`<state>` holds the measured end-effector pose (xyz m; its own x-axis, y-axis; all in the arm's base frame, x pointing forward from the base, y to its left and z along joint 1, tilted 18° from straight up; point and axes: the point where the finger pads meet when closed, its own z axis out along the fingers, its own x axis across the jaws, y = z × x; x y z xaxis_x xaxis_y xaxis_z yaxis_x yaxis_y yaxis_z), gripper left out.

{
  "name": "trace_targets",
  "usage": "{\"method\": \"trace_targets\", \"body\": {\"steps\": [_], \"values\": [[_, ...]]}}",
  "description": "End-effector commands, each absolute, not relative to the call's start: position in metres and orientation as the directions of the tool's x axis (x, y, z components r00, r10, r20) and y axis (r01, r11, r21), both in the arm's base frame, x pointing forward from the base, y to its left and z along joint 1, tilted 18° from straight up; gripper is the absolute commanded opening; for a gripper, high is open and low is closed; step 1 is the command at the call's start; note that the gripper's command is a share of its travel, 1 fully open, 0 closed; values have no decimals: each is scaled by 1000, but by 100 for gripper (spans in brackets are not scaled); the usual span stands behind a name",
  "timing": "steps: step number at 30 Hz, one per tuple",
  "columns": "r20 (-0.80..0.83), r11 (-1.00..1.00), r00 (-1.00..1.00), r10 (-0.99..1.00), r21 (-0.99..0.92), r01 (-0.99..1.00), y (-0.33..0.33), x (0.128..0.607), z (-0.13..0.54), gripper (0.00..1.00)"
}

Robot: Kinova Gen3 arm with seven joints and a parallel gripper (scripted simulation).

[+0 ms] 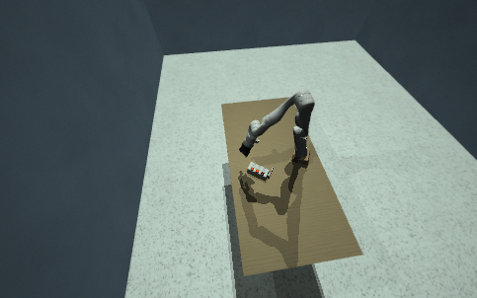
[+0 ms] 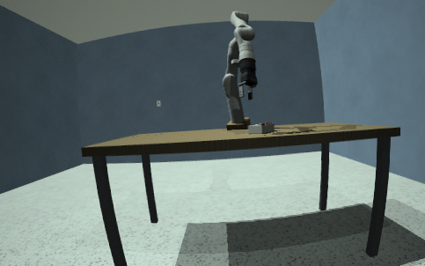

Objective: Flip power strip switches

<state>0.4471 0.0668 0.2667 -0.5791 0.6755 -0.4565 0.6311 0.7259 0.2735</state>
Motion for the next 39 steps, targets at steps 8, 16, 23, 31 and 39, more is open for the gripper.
{"method": "trace_targets", "body": {"steps": [8, 16, 23, 31, 39], "values": [[-452, 744, -606, 655, 249, 620, 75, 444, 256, 100], [-444, 763, -634, 633, 225, 605, 85, 439, 244, 100], [-436, 781, -660, 612, 203, 591, 95, 434, 234, 100], [-427, 797, -683, 592, 183, 576, 103, 429, 224, 100], [-418, 811, -705, 573, 163, 562, 110, 425, 214, 100]]}}
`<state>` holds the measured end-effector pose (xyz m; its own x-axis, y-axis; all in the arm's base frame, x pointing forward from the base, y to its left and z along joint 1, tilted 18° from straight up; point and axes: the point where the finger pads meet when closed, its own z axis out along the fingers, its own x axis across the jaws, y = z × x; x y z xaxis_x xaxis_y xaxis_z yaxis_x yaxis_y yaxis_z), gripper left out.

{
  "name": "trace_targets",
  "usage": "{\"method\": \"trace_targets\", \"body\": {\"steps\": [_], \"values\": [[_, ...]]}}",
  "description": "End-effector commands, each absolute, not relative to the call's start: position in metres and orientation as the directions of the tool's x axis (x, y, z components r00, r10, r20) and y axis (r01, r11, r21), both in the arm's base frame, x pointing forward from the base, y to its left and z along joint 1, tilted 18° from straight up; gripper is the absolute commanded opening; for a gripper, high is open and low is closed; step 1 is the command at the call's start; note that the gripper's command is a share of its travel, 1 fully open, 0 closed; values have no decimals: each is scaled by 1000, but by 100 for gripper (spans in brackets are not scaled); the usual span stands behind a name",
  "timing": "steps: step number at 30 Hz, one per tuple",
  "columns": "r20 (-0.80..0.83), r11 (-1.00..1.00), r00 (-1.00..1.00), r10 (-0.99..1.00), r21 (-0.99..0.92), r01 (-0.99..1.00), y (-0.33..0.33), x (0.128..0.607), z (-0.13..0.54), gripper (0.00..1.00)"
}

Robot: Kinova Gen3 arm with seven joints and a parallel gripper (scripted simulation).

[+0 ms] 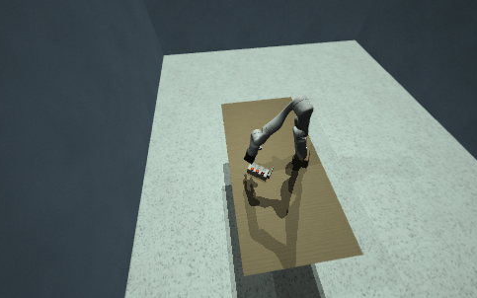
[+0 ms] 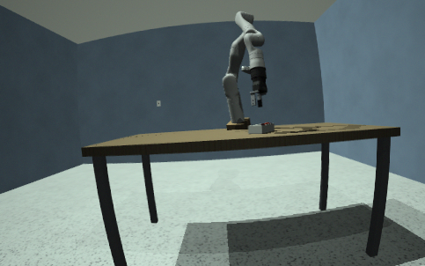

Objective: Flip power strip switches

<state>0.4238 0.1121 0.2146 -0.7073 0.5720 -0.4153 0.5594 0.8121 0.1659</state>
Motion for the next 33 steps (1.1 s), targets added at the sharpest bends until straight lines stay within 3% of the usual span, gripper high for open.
{"method": "trace_targets", "body": {"steps": [1, 33], "values": [[-418, 811, -705, 573, 163, 562, 110, 425, 214, 100], [-382, 854, -773, 507, 98, 512, 133, 406, 182, 100]]}}
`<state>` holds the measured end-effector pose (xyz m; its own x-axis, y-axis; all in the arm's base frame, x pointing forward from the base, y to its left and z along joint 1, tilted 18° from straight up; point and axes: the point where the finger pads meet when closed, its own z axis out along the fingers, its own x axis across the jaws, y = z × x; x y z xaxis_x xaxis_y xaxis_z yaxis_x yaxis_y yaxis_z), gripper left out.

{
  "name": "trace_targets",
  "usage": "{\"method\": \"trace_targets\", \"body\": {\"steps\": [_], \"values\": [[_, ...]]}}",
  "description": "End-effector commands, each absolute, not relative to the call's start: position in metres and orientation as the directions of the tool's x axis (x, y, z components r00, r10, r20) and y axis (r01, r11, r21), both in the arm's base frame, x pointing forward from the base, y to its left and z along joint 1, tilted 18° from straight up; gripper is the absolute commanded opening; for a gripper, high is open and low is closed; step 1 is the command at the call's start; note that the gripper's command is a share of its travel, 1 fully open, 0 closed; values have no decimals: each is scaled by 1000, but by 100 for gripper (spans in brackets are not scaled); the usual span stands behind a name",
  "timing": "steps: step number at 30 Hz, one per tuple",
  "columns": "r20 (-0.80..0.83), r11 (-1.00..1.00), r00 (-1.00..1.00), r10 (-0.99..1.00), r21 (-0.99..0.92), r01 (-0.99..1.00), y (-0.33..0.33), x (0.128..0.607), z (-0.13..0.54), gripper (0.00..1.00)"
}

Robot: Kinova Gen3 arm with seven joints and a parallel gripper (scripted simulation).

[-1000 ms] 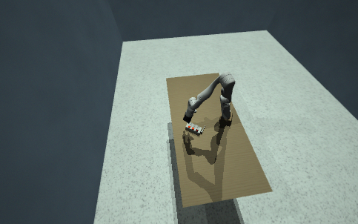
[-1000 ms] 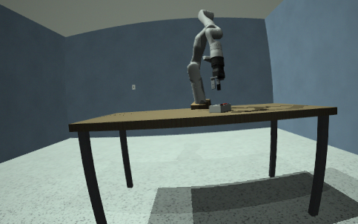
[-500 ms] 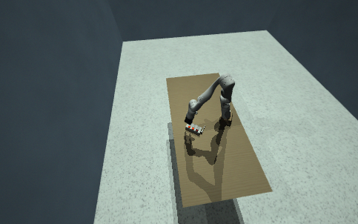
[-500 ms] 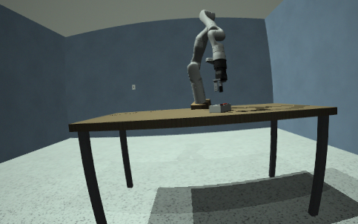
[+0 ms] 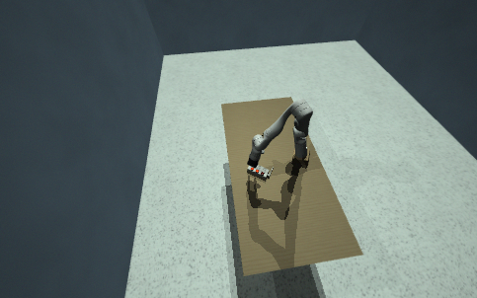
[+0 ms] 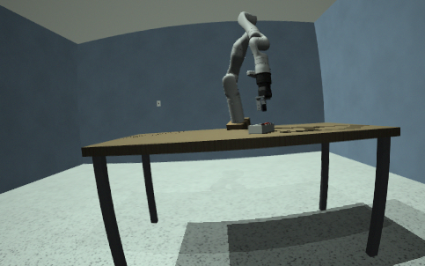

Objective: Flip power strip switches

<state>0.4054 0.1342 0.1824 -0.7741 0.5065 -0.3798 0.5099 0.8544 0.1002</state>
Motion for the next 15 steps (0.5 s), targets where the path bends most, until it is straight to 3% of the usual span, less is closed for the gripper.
{"method": "trace_targets", "body": {"steps": [1, 15], "values": [[-382, 854, -773, 507, 98, 512, 133, 406, 182, 100], [-358, 874, -806, 471, 64, 482, 144, 394, 165, 100]]}}
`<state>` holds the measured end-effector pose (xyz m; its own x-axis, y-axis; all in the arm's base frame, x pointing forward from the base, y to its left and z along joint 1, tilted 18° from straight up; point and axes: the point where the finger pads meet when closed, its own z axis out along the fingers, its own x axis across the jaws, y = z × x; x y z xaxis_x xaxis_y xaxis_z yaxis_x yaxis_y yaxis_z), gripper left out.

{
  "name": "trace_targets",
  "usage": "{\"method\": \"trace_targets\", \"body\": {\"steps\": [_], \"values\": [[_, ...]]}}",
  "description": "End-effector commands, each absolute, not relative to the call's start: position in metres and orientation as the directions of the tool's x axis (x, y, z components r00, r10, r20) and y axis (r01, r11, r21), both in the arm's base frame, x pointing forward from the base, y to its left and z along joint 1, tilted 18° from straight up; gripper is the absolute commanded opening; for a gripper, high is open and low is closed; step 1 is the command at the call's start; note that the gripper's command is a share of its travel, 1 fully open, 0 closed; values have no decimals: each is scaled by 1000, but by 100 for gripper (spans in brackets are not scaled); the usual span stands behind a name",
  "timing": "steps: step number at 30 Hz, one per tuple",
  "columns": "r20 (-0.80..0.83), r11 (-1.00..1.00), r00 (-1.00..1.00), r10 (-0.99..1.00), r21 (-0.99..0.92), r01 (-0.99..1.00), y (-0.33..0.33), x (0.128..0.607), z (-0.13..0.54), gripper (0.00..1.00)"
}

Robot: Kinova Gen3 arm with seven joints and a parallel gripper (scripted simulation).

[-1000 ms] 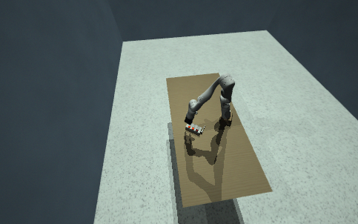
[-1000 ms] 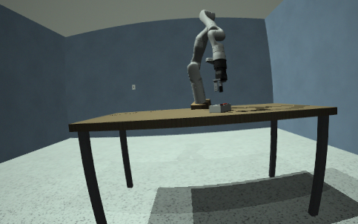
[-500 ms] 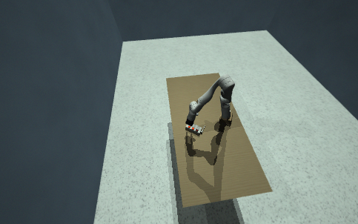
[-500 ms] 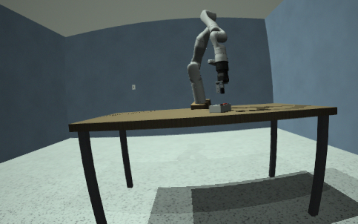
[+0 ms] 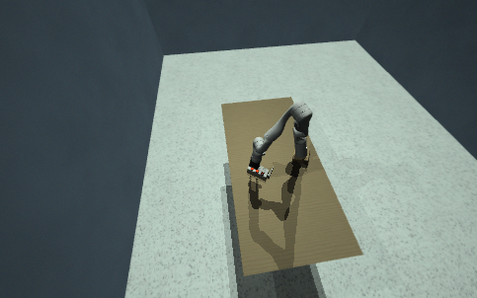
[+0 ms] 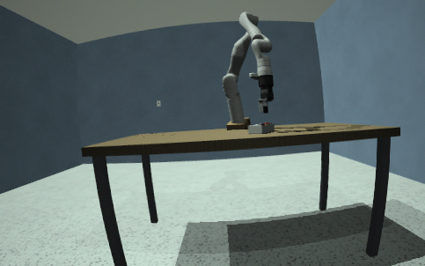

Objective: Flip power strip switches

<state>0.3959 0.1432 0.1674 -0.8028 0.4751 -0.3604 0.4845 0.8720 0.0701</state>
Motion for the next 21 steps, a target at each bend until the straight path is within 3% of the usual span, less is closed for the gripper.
{"method": "trace_targets", "body": {"steps": [1, 21], "values": [[-358, 874, -806, 471, 64, 482, 144, 394, 165, 100], [-336, 890, -833, 439, 34, 455, 152, 384, 150, 100]]}}
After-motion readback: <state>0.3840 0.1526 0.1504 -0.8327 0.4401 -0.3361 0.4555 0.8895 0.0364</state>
